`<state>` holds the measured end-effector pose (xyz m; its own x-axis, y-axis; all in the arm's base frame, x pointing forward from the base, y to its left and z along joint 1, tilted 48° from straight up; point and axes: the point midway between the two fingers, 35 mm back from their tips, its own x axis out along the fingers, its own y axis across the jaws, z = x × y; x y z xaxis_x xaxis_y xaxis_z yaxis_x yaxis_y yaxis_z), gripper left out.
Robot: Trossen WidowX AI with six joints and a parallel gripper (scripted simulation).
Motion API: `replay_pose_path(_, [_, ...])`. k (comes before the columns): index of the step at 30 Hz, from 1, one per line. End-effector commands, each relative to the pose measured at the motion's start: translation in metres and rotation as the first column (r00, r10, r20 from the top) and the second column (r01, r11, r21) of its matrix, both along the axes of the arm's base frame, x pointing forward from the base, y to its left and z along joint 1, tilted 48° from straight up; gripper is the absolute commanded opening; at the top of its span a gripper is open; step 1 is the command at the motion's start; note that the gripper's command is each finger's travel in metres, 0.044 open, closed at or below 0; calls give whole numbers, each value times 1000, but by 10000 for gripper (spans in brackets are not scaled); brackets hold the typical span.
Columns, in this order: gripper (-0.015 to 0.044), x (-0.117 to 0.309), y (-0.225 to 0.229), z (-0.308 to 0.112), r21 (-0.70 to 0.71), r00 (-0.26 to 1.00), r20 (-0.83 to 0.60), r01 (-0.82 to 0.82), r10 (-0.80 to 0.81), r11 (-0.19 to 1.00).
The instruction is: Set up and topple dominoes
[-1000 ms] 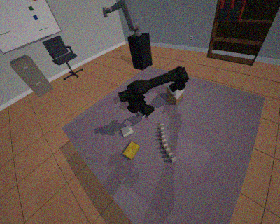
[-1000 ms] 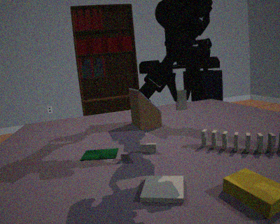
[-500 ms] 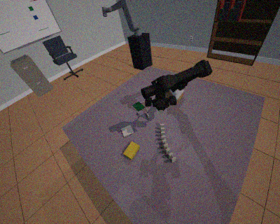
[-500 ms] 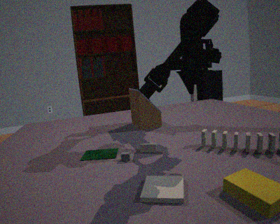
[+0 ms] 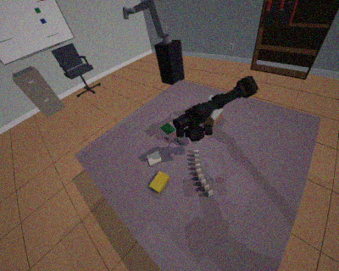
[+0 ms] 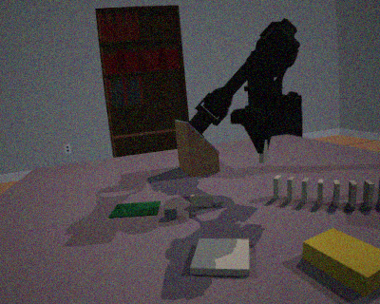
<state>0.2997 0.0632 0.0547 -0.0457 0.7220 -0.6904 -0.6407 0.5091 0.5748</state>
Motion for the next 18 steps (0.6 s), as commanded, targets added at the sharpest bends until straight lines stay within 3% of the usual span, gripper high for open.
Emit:
replay_pose_path(1, [107,-1,17,-15,7,1000,-1,4,-4,1000])
replay_pose_path(11, [107,-11,58,-47,22,1000,-2,2,-2,1000])
replay_pose_path(18, [107,-12,61,-49,23,1000,-3,1,-1,1000])
